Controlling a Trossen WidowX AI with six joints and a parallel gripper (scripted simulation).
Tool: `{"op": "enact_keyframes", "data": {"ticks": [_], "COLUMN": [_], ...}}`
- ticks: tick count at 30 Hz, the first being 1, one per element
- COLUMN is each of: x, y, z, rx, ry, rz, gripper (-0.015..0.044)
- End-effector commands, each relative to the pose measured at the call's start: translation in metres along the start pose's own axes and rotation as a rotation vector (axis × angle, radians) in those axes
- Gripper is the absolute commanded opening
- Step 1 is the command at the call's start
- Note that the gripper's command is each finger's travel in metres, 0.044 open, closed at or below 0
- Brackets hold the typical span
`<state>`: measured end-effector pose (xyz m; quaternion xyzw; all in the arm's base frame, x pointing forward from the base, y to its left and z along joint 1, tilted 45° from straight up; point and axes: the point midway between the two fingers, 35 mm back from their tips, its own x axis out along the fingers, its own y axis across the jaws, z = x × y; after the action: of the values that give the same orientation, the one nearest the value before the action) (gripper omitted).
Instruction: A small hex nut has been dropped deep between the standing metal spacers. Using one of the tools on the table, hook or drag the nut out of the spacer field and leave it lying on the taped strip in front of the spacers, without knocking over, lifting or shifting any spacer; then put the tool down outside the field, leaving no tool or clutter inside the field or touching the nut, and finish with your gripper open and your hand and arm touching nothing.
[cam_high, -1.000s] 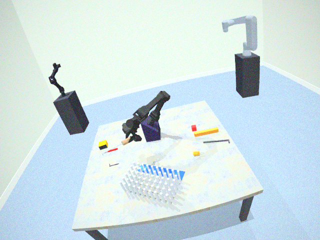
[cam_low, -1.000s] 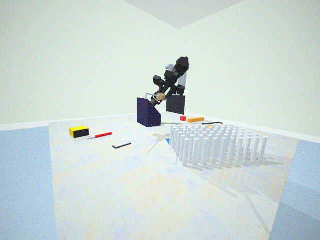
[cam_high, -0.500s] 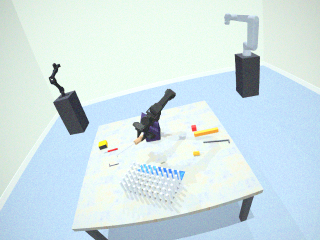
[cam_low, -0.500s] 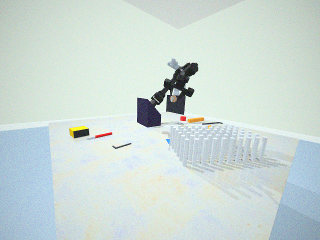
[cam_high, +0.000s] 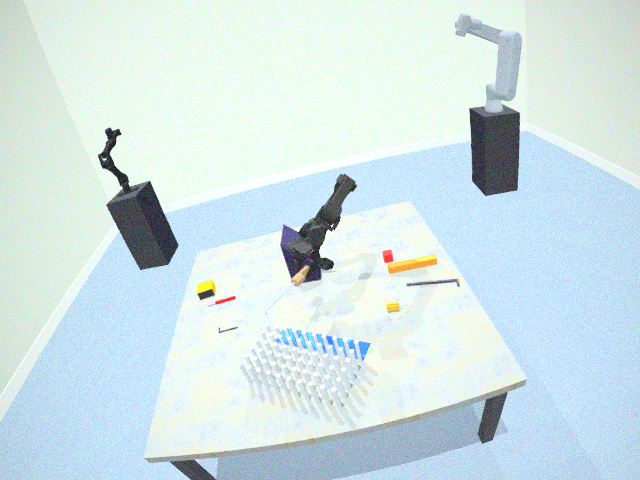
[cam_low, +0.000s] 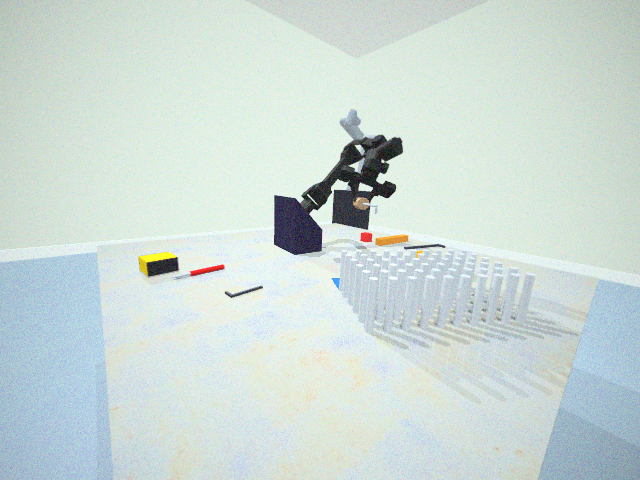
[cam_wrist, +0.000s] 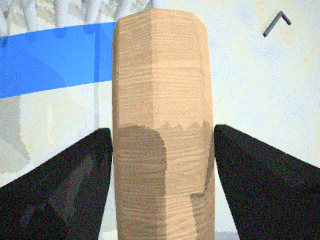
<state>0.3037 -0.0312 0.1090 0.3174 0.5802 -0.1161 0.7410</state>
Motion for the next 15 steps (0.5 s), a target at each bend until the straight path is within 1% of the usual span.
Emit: {"op": "enact_keyframes", "data": {"ticks": [1, 12, 15], "x": [-0.007, -0.025, -0.027], "y": [0.008, 0.029, 0.031], "z": [-0.016, -0.063, -0.070], "rx": [-0.024, -0.118, -0.131], "ry": [0.001, 0.003, 0.004], "rz": [0.025, 0.109, 0.120], "gripper": [0.0000, 0.0000, 0.0000]}}
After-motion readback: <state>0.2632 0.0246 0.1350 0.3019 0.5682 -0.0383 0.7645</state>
